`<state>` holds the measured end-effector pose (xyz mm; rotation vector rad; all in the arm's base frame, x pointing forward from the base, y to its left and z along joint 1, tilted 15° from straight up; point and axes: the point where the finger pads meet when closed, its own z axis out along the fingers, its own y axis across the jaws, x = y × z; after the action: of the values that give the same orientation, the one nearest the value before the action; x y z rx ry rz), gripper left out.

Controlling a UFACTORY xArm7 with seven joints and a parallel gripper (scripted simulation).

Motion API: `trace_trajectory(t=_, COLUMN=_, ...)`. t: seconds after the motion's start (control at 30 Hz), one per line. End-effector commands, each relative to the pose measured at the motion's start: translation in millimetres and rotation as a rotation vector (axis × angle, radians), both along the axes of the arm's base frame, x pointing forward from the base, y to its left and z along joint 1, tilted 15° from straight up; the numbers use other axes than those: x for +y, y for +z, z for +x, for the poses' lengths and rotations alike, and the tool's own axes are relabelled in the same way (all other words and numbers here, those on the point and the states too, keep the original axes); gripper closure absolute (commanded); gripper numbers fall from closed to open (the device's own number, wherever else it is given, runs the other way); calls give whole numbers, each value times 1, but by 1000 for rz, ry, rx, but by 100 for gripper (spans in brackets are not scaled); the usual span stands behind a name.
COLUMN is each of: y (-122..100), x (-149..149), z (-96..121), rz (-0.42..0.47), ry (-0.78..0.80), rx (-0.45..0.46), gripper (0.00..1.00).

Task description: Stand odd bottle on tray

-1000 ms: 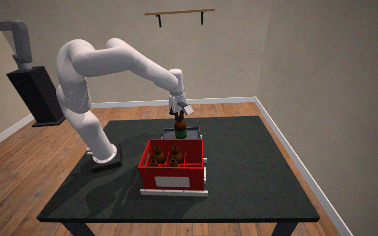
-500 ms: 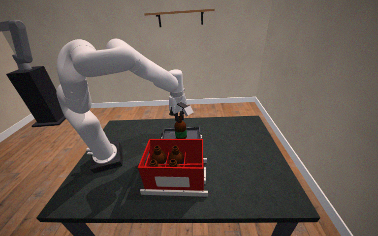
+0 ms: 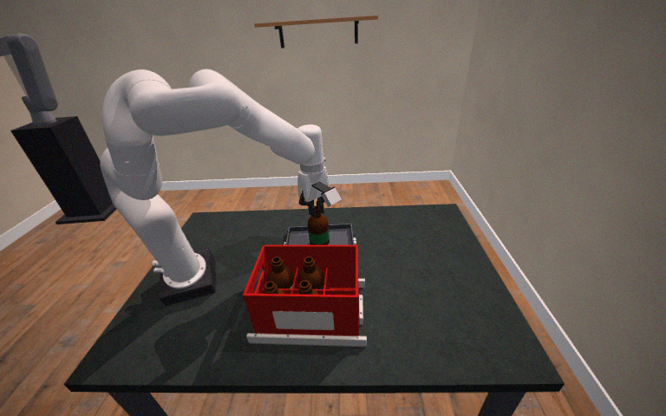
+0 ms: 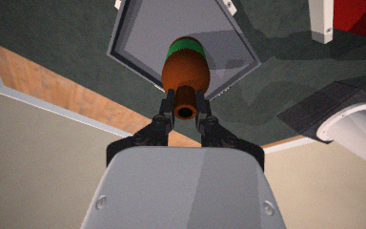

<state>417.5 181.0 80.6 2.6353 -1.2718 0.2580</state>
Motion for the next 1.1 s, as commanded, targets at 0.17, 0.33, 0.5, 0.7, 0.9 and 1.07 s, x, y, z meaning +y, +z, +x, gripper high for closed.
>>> trace_trajectory(t=0.17, y=-1, x=1, z=1, rz=3, ry=1, rx=-4, gripper=100)
trace_trajectory(t=0.33, y=-3, x=0, z=2, rz=3, ry=1, rx=-4, gripper=100)
trace_trajectory(t=0.5, y=-4, x=0, z=2, rz=3, ry=1, rx=-4, gripper=100)
trace_trajectory(t=0.7, y=-5, x=0, z=2, rz=3, ry=1, rx=-4, gripper=100)
trace_trajectory(t=0.9, y=-5, x=0, z=2, rz=3, ry=1, rx=-4, gripper=100)
trace_trajectory(t=1.07, y=-6, x=0, z=2, rz=3, ry=1, rx=-4, gripper=100)
